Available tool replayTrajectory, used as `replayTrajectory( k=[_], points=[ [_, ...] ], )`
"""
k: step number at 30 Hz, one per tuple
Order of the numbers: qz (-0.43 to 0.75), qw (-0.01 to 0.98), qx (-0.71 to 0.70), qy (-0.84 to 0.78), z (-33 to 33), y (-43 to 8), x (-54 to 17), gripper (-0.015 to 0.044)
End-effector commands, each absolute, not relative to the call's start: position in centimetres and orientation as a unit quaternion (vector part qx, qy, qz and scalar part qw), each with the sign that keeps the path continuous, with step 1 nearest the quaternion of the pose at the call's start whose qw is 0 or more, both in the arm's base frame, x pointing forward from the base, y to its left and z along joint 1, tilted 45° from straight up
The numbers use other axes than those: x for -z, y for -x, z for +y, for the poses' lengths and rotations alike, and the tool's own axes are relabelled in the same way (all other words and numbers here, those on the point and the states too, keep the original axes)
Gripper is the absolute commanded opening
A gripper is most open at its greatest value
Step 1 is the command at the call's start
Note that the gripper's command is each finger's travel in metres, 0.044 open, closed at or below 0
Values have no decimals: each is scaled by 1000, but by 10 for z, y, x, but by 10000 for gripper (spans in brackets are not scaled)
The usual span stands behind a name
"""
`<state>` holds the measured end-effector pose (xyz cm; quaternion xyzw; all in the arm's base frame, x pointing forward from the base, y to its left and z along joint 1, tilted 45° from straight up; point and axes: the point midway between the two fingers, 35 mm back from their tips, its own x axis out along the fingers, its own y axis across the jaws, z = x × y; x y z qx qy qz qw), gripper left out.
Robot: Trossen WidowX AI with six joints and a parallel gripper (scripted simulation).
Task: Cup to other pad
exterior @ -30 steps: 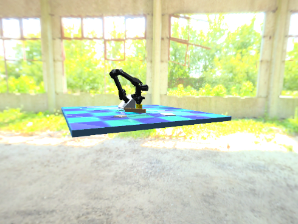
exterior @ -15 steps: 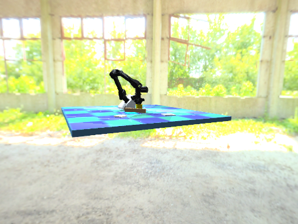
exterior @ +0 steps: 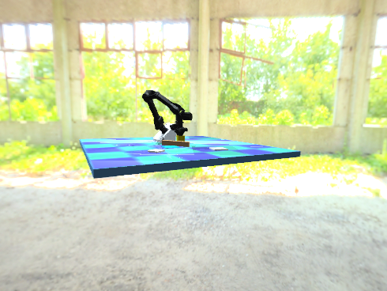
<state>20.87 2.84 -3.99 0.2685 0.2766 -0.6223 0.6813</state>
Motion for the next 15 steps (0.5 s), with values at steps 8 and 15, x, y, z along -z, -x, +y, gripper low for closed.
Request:
replayTrajectory(
  k=[8, 15],
  points=[
    [277, 681, 622, -269, 29, -209, 39, 0],
    [278, 681, 622, -269, 43, -209, 27, 0]
  ],
)
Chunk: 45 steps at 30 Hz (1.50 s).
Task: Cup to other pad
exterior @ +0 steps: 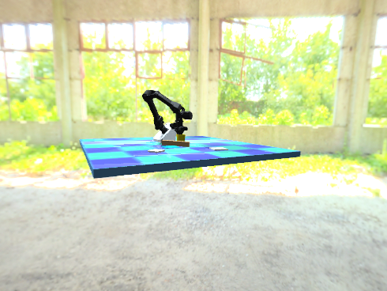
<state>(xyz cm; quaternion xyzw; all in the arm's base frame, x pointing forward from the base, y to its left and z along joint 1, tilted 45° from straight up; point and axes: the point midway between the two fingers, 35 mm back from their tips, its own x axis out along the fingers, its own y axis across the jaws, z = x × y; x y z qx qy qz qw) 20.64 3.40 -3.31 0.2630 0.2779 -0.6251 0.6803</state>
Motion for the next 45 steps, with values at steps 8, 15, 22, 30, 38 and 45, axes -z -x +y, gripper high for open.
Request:
replayTrajectory(
  k=[8, 15, 22, 30, 38, 45],
  points=[
    [278, 681, 622, -267, 63, -206, 7, 0],
    [278, 681, 623, -266, 72, -203, -5, 0],
    [278, 682, 623, -263, 70, -203, -3, 0],
    [278, 682, 623, -263, 70, -203, -3, 0],
    [278, 682, 623, -264, 66, -209, -9, 0],
    [278, 682, 623, -265, 57, -220, -18, 0]
  ],
)
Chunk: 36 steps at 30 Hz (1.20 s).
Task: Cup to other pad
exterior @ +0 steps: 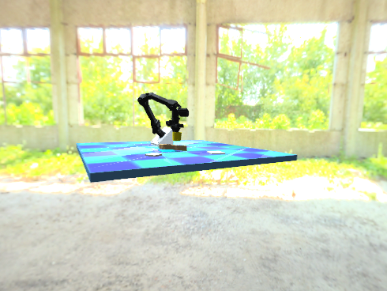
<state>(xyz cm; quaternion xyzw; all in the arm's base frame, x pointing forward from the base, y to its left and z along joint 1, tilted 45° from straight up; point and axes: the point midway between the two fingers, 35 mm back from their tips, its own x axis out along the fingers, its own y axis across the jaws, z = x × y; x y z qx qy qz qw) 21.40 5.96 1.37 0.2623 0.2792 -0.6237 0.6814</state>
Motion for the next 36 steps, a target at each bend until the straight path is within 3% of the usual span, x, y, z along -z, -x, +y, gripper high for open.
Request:
replayTrajectory(
  k=[1, 36],
  points=[
    [278, 682, 623, -265, 56, -222, -20, 0],
    [275, 682, 623, -265, 11, -280, -73, 0]
  ],
)
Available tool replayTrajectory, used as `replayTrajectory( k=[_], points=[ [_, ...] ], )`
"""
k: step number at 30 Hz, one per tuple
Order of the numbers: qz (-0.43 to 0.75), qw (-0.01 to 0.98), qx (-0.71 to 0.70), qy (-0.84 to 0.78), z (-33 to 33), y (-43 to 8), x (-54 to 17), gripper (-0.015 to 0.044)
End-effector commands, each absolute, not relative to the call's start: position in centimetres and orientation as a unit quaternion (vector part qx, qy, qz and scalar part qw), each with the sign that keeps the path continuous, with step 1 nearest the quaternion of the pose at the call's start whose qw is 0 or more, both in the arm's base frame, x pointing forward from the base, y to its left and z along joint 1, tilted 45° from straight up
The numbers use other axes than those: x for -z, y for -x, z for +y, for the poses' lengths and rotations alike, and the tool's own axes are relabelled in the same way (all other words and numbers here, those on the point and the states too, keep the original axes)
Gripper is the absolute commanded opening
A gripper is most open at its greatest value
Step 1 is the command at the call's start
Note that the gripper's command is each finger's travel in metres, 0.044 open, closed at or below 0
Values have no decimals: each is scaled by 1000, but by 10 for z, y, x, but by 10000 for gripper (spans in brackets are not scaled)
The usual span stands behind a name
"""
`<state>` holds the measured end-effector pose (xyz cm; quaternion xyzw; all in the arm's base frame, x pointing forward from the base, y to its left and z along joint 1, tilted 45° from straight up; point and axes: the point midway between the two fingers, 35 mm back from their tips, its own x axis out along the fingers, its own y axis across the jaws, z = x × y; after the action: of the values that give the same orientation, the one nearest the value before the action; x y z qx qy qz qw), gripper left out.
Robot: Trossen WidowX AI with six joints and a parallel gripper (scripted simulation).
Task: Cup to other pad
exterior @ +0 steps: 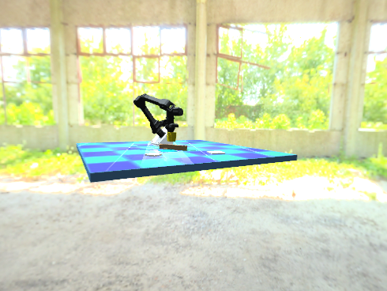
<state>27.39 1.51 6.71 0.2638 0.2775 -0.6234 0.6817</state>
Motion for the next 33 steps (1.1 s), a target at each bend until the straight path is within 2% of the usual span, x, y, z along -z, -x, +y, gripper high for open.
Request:
replayTrajectory(
  k=[1, 19, 33],
  points=[
    [275, 682, 623, -265, 10, -282, -74, 0],
    [274, 683, 623, -265, -11, -311, -102, 0],
    [274, 683, 623, -265, -23, -313, -90, 0]
  ],
)
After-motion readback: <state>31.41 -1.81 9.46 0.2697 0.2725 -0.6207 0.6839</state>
